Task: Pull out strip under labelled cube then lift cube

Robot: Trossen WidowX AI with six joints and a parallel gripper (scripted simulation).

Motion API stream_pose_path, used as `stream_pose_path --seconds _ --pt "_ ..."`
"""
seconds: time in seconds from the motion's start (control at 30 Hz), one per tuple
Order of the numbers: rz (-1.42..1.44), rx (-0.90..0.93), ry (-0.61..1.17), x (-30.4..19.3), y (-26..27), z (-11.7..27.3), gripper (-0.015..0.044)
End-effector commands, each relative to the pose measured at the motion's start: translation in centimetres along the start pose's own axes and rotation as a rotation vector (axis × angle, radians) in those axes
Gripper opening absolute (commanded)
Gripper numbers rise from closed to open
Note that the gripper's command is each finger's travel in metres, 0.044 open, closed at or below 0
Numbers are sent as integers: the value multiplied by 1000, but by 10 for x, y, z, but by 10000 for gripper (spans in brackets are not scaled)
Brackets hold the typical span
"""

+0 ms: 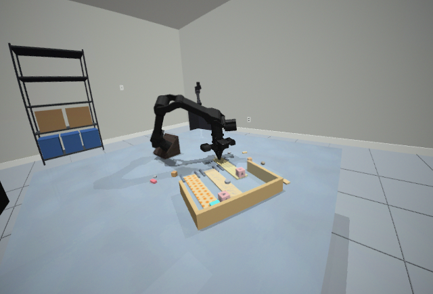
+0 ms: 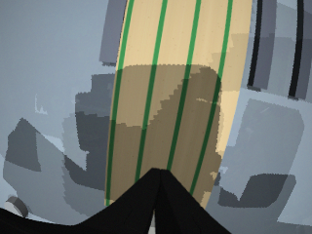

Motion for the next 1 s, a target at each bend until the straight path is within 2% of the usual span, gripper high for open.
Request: stream_pose_path --seconds 0.0,0.97 --pt "6 -4 25 -11 -2 -4 0" --pt "7 -3 27 -53 0 -2 0"
Point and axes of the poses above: the point midway between the two fingers, 35 mm back from their tips, its own z axis back along the fingers, its own y axis across the jaws, x = y × z, the point moved 10 cm from there along z, back along the fingers, and after that the axes turned 2 degrees about z, right-handed, at the moved point
